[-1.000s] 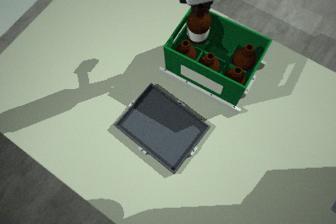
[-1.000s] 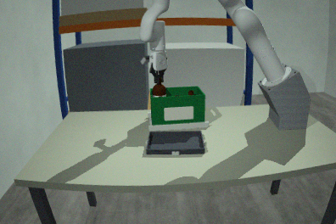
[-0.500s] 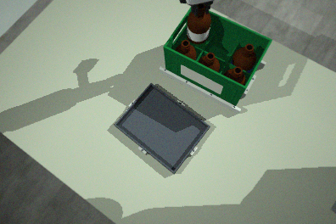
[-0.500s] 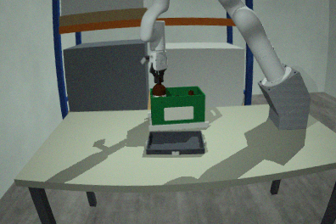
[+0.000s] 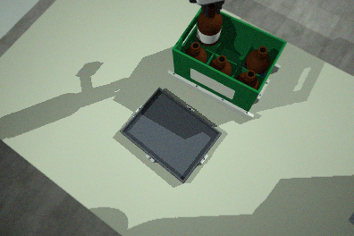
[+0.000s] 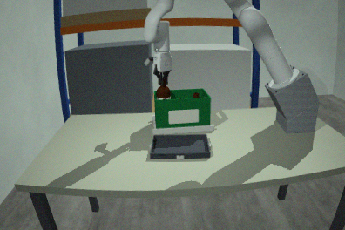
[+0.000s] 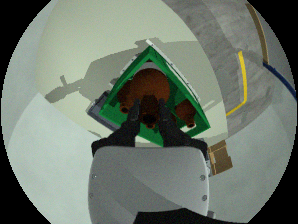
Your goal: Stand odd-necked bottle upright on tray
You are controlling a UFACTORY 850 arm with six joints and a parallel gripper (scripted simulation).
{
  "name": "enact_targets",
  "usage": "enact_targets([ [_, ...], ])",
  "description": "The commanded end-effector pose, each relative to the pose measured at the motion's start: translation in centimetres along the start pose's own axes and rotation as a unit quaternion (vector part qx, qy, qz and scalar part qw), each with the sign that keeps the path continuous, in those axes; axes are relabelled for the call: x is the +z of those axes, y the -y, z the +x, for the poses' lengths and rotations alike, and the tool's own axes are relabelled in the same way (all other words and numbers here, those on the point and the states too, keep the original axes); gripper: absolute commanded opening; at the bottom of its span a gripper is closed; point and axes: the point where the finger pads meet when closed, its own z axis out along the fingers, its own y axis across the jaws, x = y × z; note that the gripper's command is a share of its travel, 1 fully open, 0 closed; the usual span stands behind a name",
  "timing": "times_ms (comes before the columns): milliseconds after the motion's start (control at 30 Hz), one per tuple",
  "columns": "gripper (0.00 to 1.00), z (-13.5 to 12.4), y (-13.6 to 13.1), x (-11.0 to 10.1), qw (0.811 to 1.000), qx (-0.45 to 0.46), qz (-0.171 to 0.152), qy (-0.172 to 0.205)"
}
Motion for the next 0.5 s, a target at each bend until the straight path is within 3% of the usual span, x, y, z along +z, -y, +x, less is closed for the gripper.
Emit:
enact_targets([
  [0,0.0,0.1,0.0,-0.2,1.0,0.0,0.0,-0.001],
  [467,0.0,0.1,0.0,-1.2,1.0,0.0,0.0,-0.001],
])
